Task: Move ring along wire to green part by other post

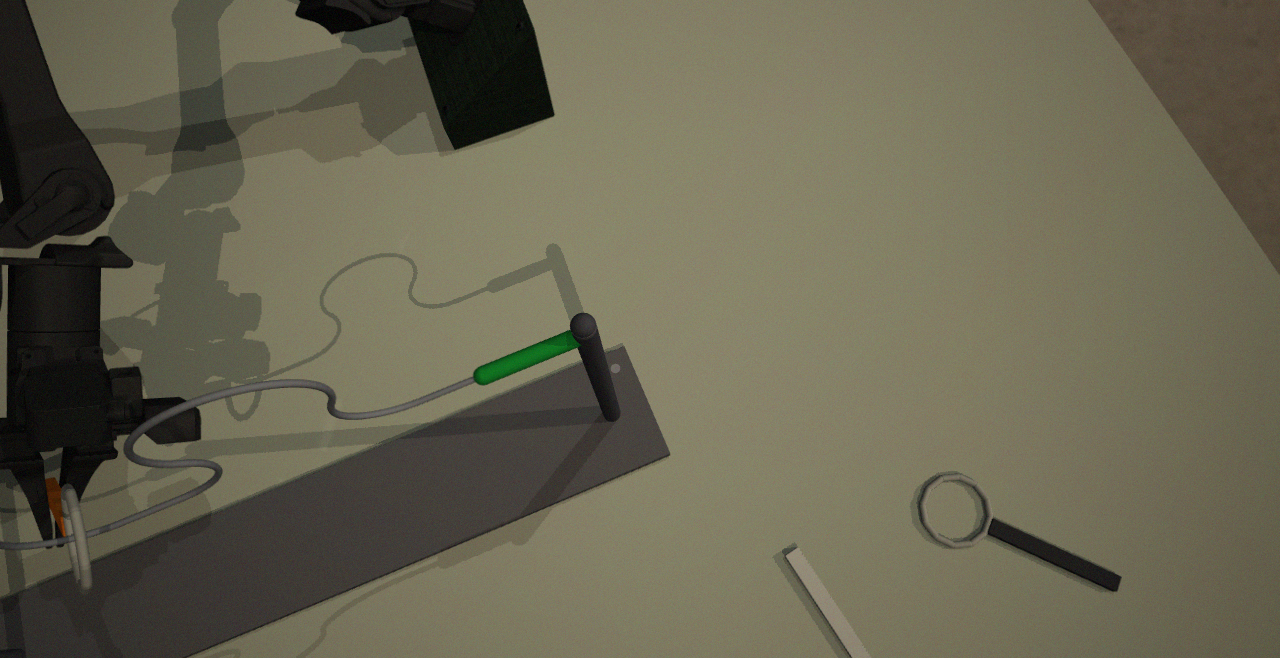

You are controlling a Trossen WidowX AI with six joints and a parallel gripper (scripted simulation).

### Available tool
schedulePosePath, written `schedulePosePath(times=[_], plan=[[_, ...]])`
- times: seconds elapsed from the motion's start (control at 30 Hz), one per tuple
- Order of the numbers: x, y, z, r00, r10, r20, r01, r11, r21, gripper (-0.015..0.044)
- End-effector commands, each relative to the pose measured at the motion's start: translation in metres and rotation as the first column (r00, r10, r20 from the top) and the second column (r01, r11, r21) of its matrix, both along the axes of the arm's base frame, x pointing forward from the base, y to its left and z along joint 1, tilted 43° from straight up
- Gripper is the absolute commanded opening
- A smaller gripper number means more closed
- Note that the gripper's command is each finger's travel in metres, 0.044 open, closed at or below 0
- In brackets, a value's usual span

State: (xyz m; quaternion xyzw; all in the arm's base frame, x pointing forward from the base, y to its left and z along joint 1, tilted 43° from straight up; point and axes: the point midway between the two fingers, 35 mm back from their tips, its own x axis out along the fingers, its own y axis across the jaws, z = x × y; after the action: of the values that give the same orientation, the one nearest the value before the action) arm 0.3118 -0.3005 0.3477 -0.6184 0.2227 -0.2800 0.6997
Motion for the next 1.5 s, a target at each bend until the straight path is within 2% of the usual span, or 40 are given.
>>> schedulePosePath(times=[0.0,0.4,0.77,1.47], plan=[[0.001,0.005,-0.014,1.000,-0.001,0.024,-0.001,0.995,0.098,-0.0150],[0.004,0.021,-0.055,0.997,-0.016,0.073,-0.011,0.936,0.351,-0.0150],[0.007,0.040,-0.080,0.994,-0.032,0.103,-0.025,0.863,0.505,-0.0150],[0.012,0.063,-0.105,0.992,-0.044,0.121,-0.037,0.802,0.596,-0.0150]])
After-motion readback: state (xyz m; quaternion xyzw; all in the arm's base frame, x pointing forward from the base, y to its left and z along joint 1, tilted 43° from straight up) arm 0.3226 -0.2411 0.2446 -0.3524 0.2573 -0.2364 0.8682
